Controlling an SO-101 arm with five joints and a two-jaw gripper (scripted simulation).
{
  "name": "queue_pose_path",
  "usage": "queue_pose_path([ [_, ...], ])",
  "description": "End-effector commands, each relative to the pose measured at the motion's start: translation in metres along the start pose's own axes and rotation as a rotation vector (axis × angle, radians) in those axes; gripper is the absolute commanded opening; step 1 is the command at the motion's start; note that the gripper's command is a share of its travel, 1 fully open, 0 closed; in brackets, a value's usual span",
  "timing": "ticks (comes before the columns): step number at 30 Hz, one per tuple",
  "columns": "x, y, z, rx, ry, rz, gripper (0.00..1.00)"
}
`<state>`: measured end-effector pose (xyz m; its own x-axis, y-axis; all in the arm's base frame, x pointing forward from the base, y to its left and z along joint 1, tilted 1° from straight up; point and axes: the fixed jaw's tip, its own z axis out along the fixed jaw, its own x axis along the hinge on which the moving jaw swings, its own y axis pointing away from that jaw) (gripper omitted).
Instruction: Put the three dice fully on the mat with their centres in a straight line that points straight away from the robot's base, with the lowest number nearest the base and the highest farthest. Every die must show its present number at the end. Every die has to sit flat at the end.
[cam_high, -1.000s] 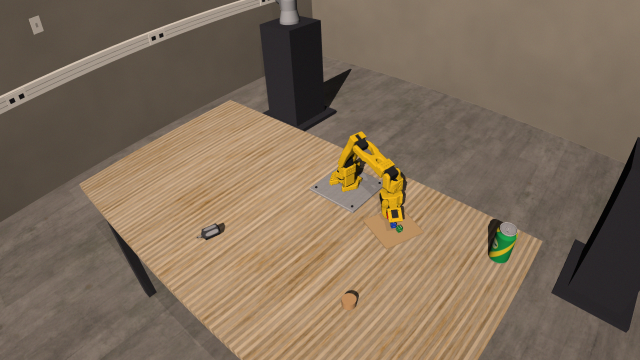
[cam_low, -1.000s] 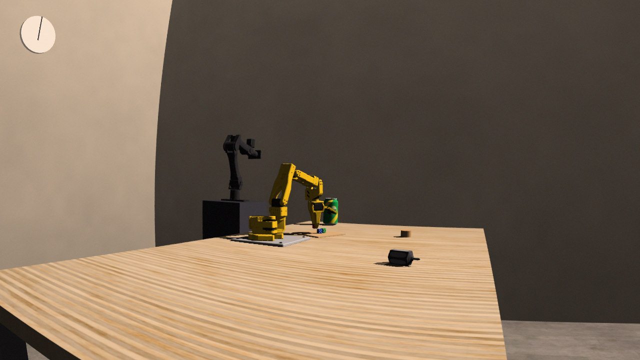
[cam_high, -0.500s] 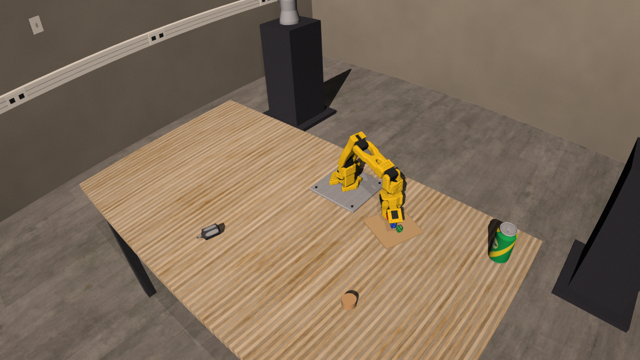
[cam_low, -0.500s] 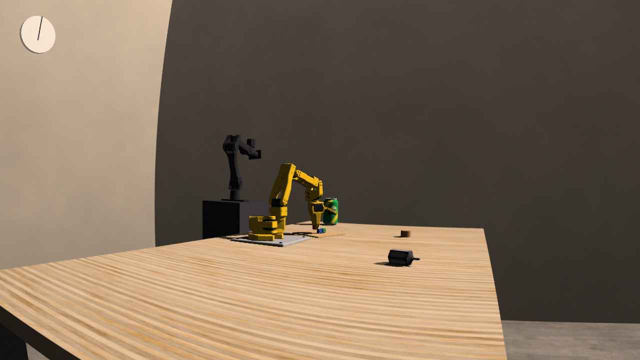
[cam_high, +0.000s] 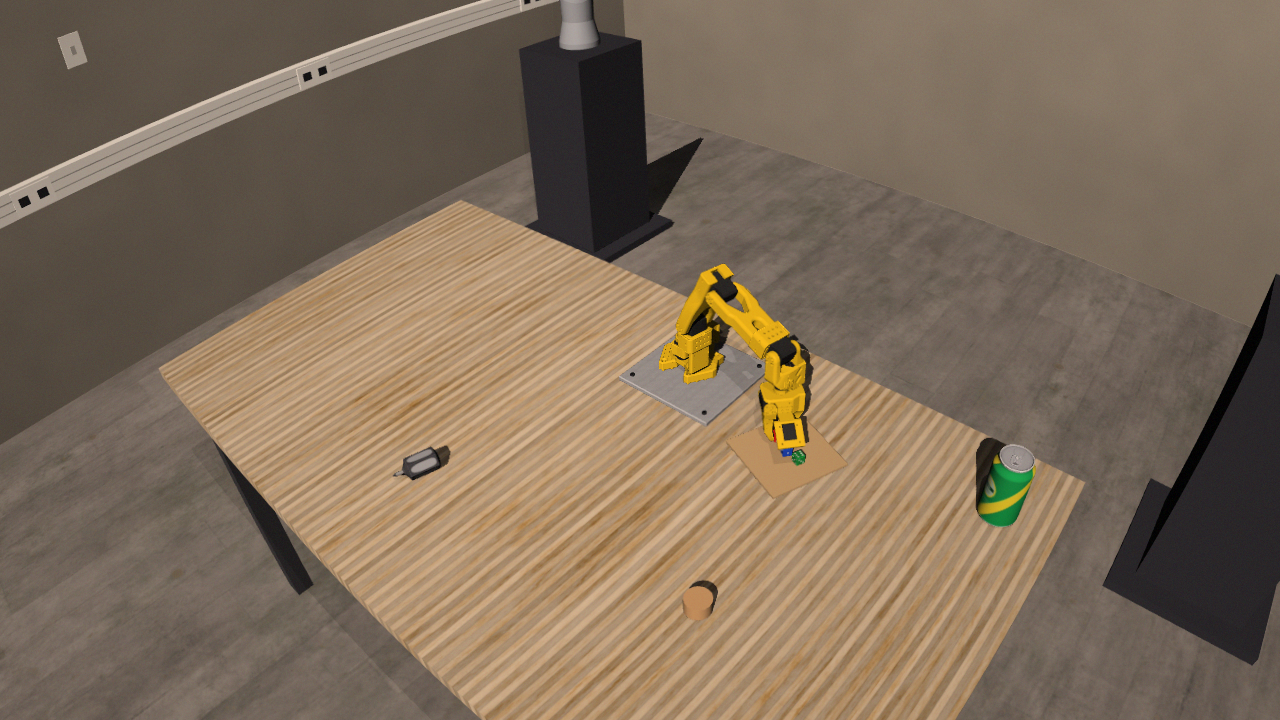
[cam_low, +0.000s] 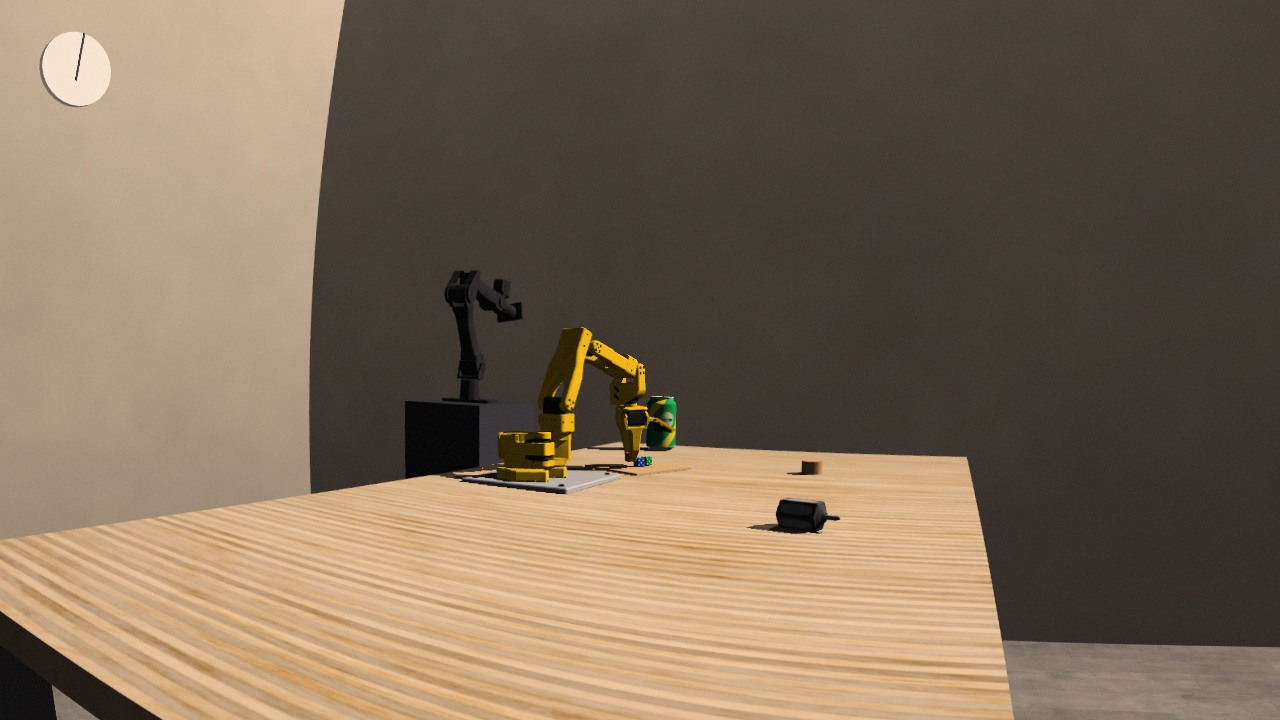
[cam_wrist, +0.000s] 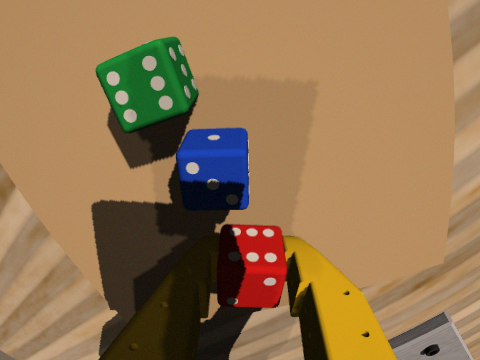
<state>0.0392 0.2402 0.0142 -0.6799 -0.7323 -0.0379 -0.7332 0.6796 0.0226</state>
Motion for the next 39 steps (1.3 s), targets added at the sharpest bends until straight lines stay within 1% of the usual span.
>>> queue_pose_path([
  [1,0.0048,-0.0009,0.0089,0.015,0.026,-0.006,0.00],
  [10,0.0048,-0.0009,0.0100,0.015,0.026,-0.006,0.00],
  [19,0.0050,-0.0010,0.0153,0.015,0.026,-0.006,0.00],
  [39,0.0051,-0.0010,0.0178,0.015,0.026,-0.006,0.00],
])
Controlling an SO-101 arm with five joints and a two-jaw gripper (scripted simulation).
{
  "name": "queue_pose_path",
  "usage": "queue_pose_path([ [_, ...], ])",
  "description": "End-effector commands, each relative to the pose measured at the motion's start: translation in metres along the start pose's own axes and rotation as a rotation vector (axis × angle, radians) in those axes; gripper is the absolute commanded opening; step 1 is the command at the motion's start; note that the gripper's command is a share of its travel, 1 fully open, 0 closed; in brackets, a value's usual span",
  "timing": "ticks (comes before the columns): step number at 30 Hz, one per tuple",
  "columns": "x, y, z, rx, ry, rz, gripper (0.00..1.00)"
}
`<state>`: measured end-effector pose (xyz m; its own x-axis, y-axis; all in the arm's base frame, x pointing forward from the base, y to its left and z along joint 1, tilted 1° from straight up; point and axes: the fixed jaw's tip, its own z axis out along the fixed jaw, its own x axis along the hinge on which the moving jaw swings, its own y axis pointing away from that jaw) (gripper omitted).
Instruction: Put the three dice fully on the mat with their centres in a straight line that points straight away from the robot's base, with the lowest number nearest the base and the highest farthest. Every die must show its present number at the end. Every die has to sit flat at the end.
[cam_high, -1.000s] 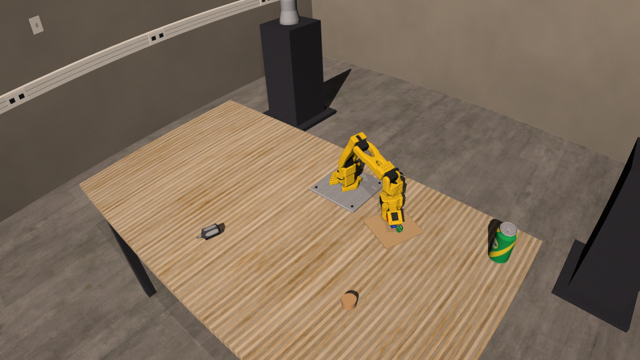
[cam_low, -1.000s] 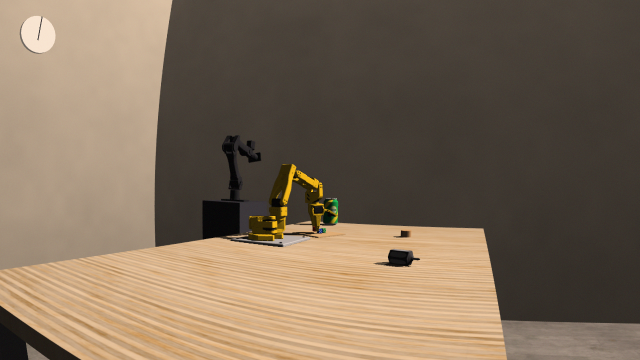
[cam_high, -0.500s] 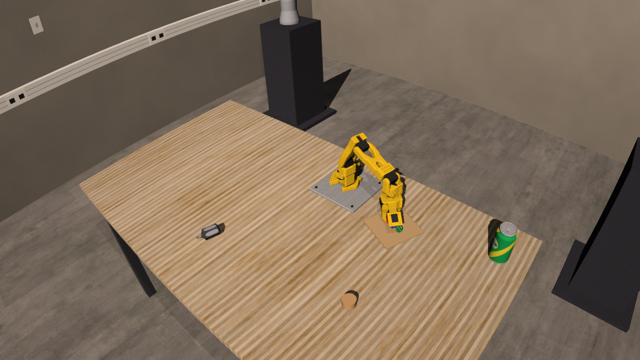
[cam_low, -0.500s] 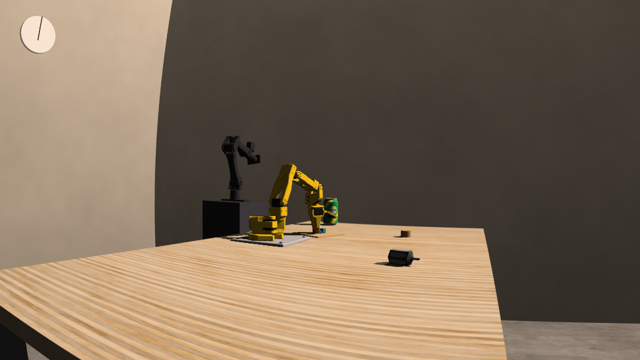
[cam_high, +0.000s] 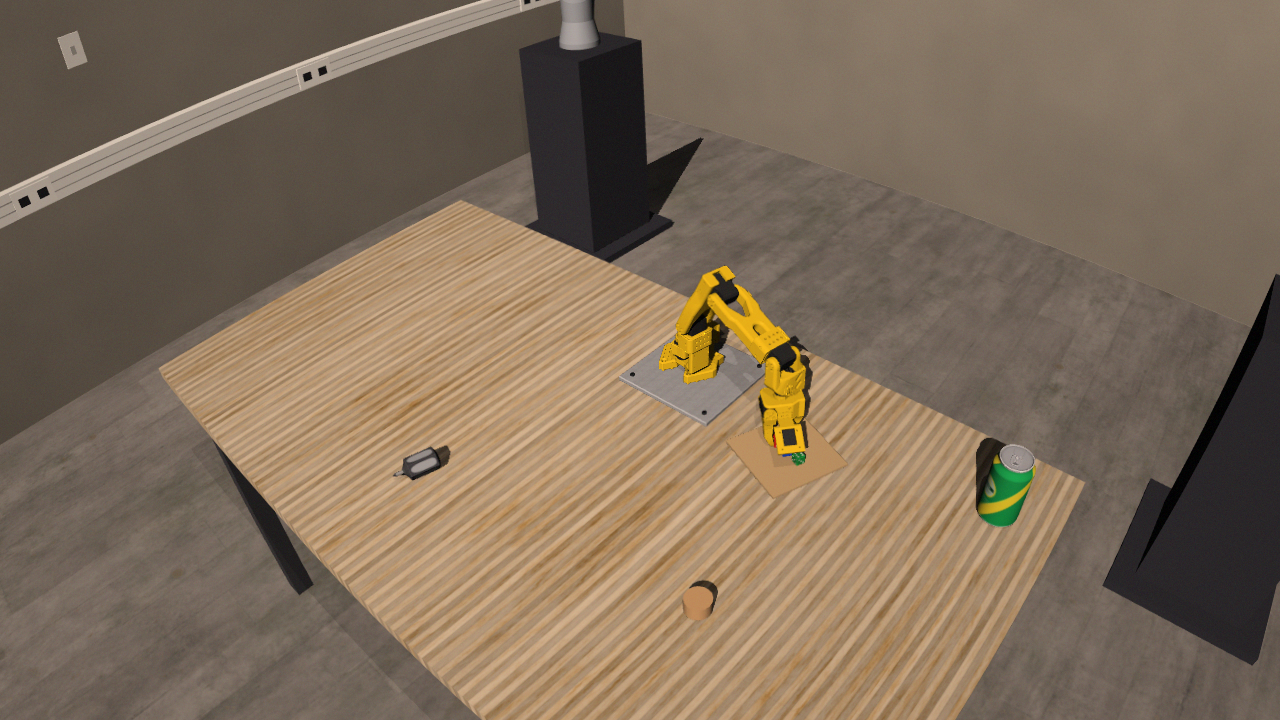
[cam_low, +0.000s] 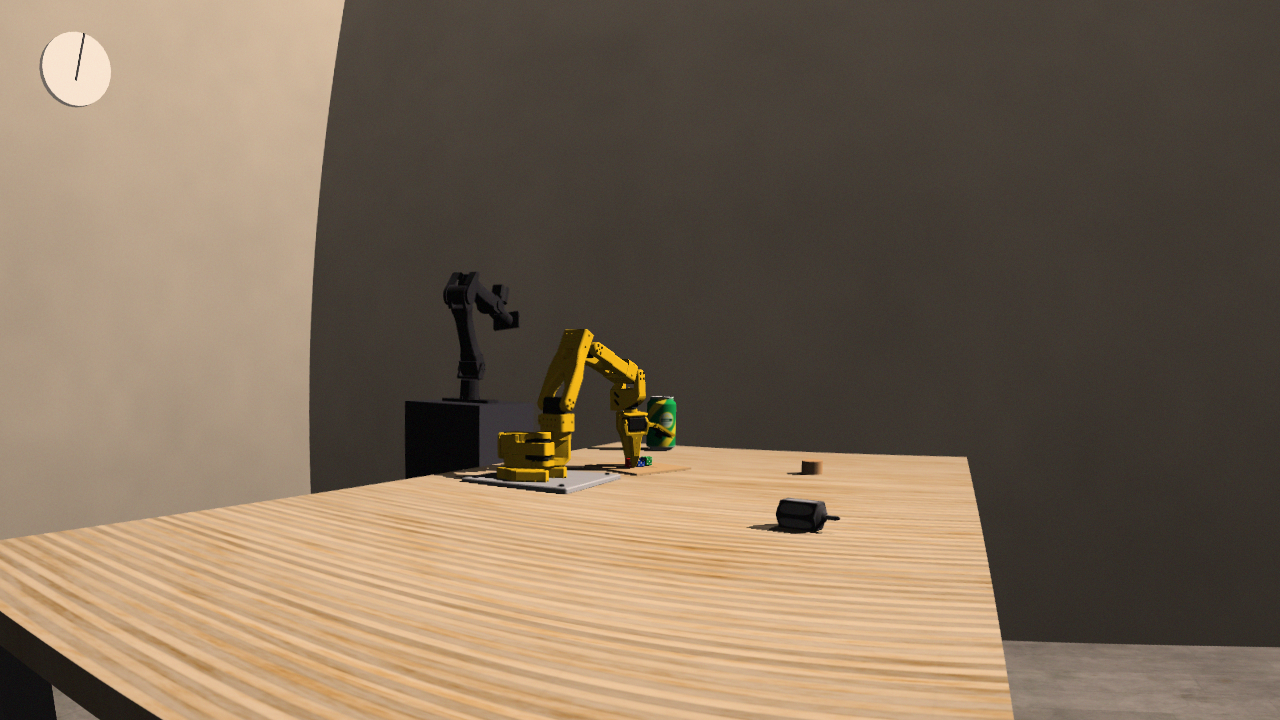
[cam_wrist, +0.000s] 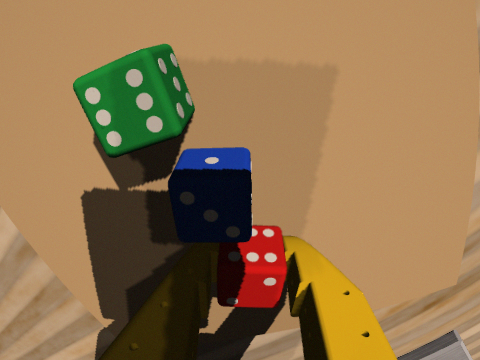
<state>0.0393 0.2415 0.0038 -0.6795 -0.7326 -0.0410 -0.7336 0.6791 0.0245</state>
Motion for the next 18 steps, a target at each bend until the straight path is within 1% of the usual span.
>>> queue_pose_path([
  [1,0.0057,-0.0015,0.0074,0.017,0.029,-0.006,0.00],
  [5,0.0057,-0.0015,0.0073,0.017,0.029,-0.006,0.00],
  [13,0.0057,-0.0015,0.0073,0.017,0.029,-0.006,0.07],
  [18,0.0057,-0.0015,0.0073,0.017,0.029,-0.006,0.08],
])
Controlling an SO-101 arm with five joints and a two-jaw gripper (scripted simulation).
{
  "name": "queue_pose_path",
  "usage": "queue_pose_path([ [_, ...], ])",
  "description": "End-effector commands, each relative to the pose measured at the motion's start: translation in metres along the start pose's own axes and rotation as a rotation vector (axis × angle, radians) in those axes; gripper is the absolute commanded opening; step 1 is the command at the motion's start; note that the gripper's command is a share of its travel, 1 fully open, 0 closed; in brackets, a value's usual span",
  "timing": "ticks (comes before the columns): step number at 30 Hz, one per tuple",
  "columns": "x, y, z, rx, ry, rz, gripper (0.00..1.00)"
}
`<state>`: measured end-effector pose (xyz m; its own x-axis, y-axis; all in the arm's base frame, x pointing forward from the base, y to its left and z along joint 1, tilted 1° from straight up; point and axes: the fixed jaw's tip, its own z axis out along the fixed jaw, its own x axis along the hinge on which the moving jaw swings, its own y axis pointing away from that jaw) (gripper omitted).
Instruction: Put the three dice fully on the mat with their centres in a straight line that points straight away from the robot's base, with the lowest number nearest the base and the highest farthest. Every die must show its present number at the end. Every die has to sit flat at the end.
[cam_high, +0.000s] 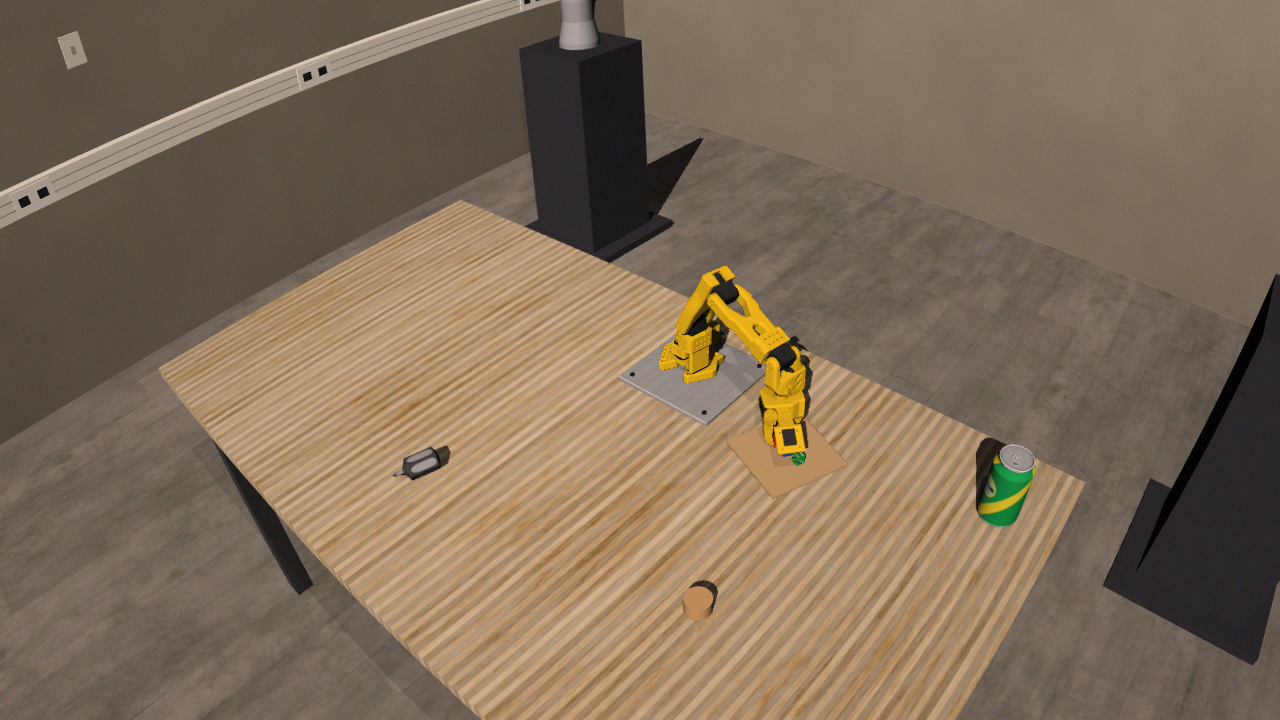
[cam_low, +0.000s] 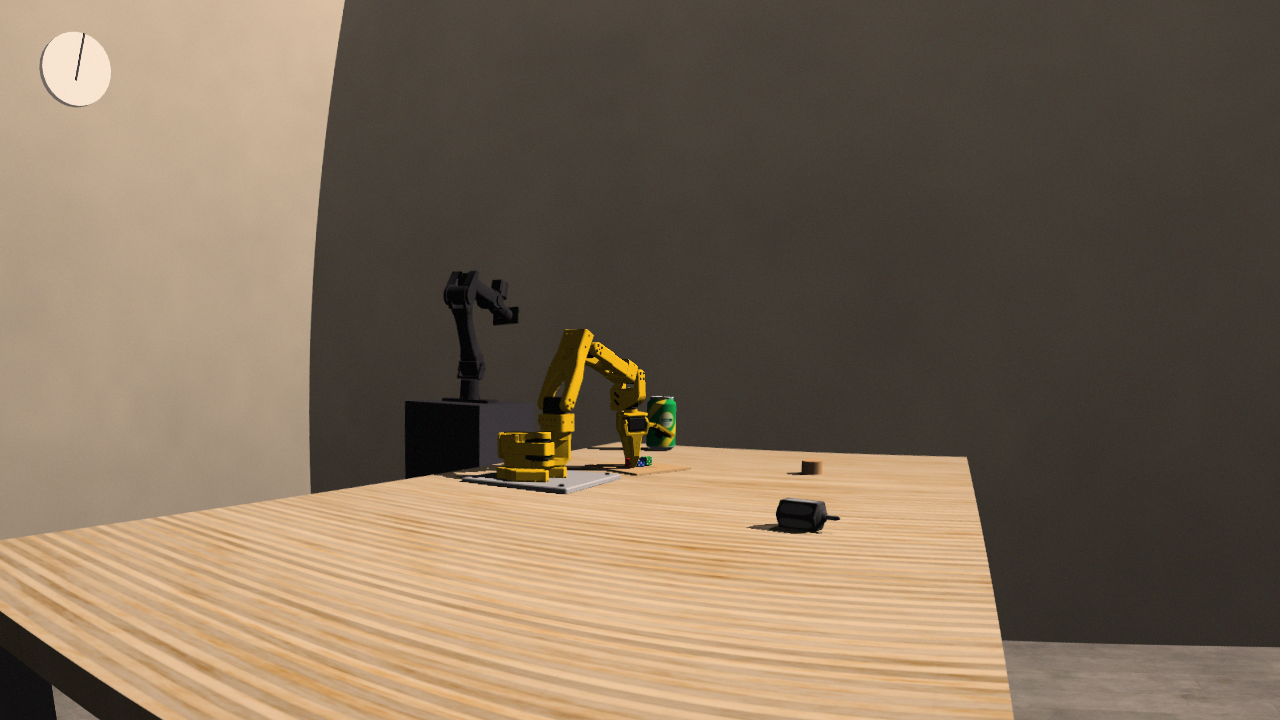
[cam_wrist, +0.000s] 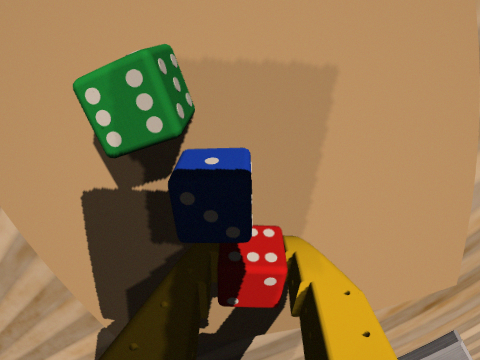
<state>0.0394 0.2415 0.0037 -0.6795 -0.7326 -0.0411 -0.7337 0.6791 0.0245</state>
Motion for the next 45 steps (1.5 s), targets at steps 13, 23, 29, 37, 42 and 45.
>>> queue_pose_path([
  [13,0.006,-0.002,0.007,0.017,0.029,-0.006,0.14],
  [23,0.006,-0.002,0.007,0.017,0.029,-0.006,0.23],
  [29,0.006,-0.002,0.007,0.017,0.029,-0.006,0.26],
  [37,0.006,-0.002,0.007,0.017,0.029,-0.006,0.27],
  [42,0.005,-0.001,0.002,0.017,0.029,-0.006,0.27],
  [45,0.004,0.000,-0.005,0.017,0.029,-0.006,0.27],
])
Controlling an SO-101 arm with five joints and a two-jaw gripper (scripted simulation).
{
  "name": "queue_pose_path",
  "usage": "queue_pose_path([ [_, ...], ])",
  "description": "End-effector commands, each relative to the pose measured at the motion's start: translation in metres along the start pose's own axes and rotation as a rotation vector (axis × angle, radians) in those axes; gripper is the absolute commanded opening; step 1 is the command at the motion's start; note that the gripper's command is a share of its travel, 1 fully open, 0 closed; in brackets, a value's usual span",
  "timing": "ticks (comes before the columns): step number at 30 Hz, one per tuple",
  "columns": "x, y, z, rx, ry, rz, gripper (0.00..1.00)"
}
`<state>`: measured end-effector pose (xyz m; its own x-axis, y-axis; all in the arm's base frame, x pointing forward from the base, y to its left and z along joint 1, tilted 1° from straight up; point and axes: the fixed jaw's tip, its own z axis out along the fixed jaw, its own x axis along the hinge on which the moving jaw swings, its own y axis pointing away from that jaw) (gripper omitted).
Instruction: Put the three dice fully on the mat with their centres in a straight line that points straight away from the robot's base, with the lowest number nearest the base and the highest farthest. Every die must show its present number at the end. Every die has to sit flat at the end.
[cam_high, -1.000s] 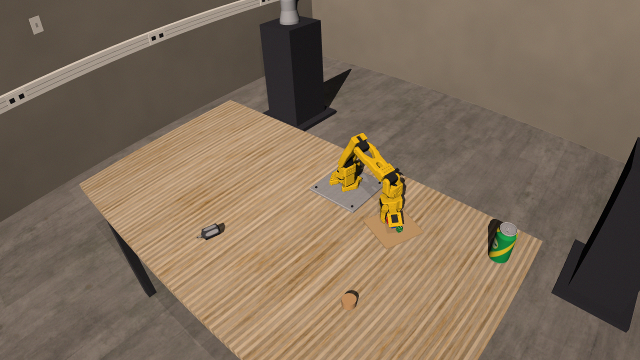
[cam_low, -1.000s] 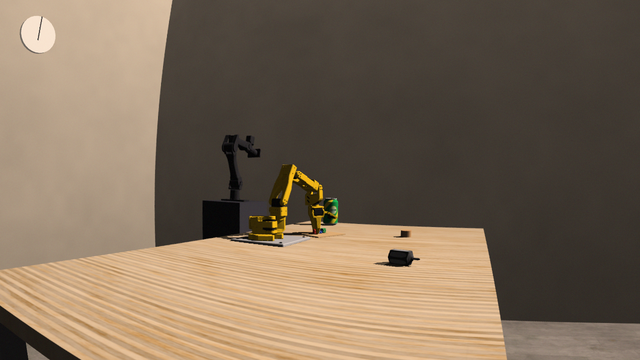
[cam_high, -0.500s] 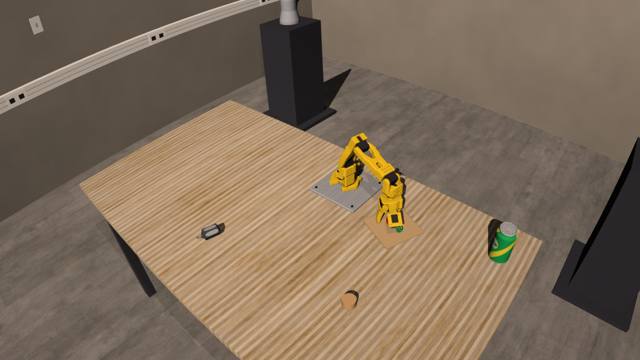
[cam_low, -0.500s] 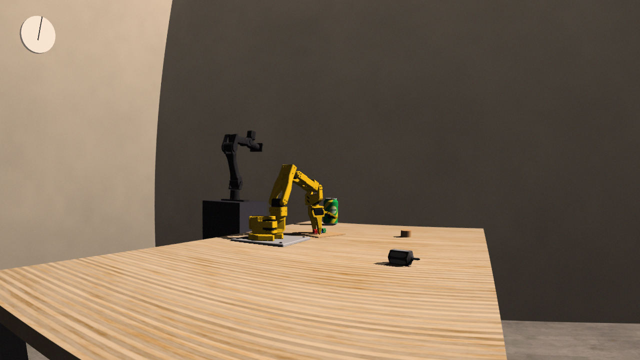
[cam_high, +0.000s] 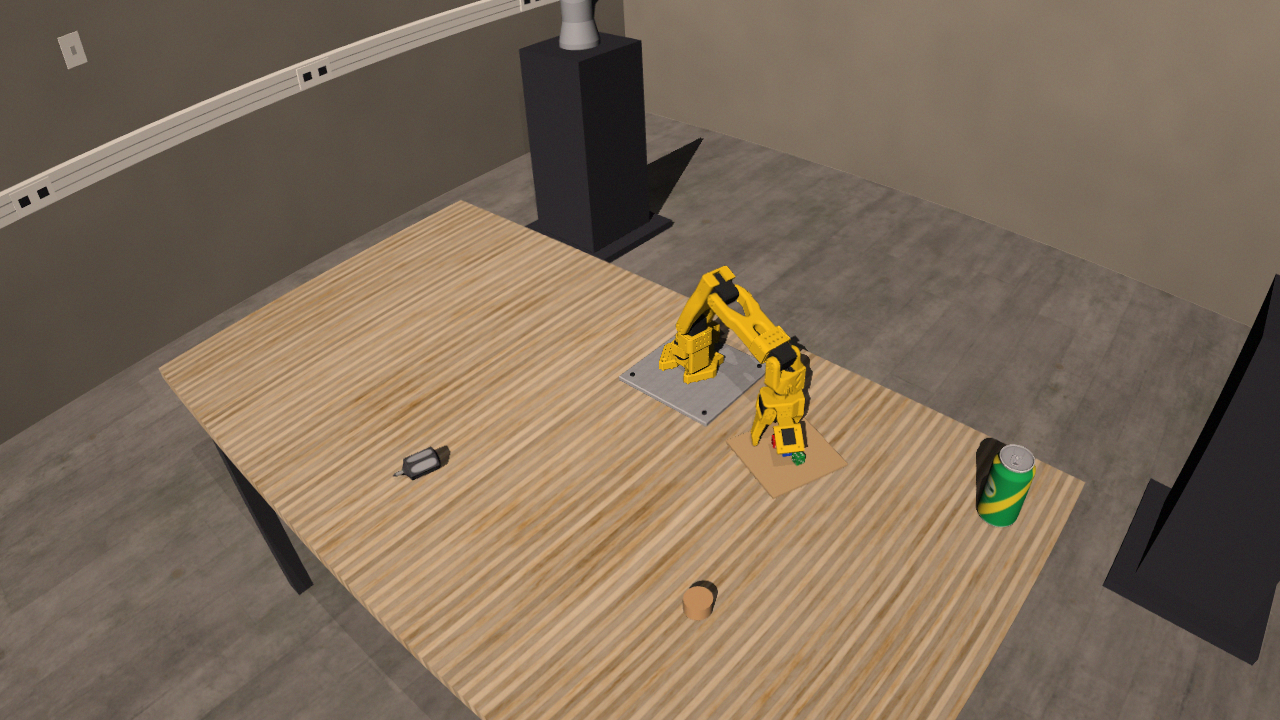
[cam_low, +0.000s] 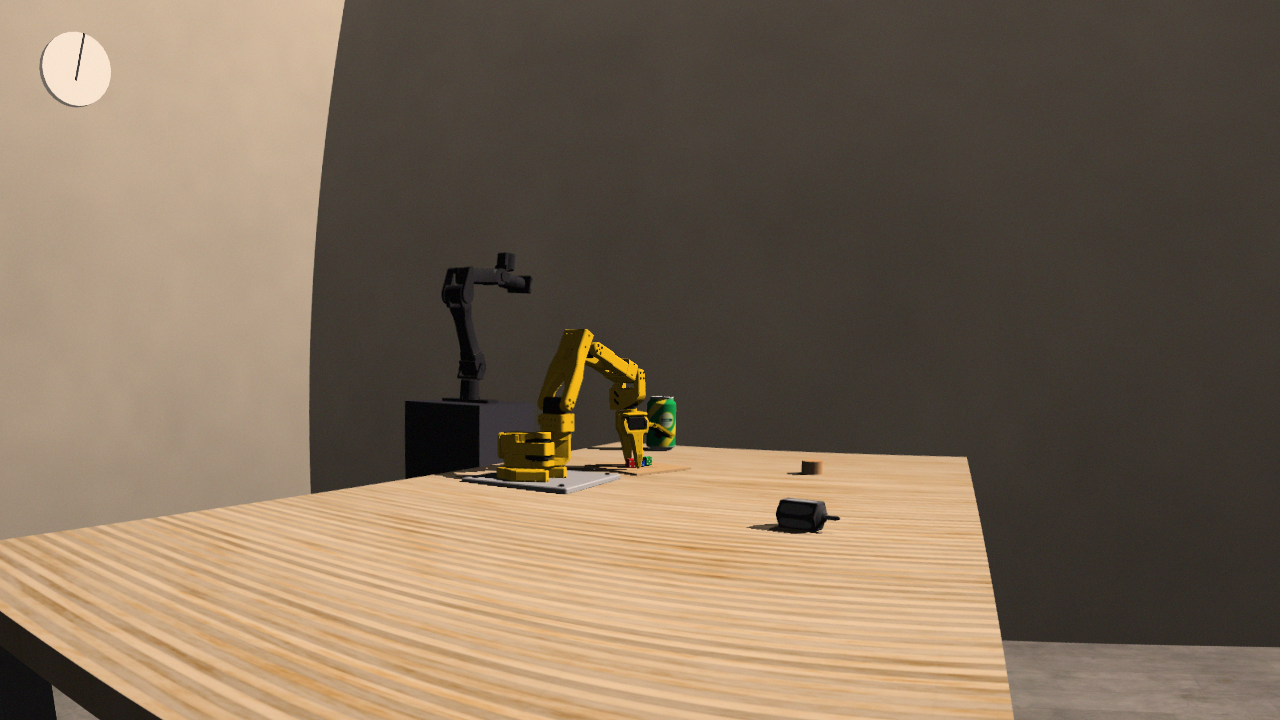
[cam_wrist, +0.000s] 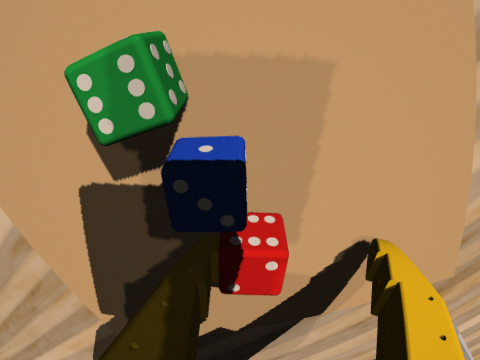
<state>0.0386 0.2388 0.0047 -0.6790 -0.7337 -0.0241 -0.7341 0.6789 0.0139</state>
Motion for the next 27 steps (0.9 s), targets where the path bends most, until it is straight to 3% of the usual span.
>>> queue_pose_path([
  [1,0.001,0.001,-0.007,0.006,0.012,-0.005,0.27],
  [16,0.002,0.001,-0.048,0.006,0.012,-0.005,0.27],
  [27,0.002,0.000,-0.051,0.006,0.012,-0.005,0.27],
])
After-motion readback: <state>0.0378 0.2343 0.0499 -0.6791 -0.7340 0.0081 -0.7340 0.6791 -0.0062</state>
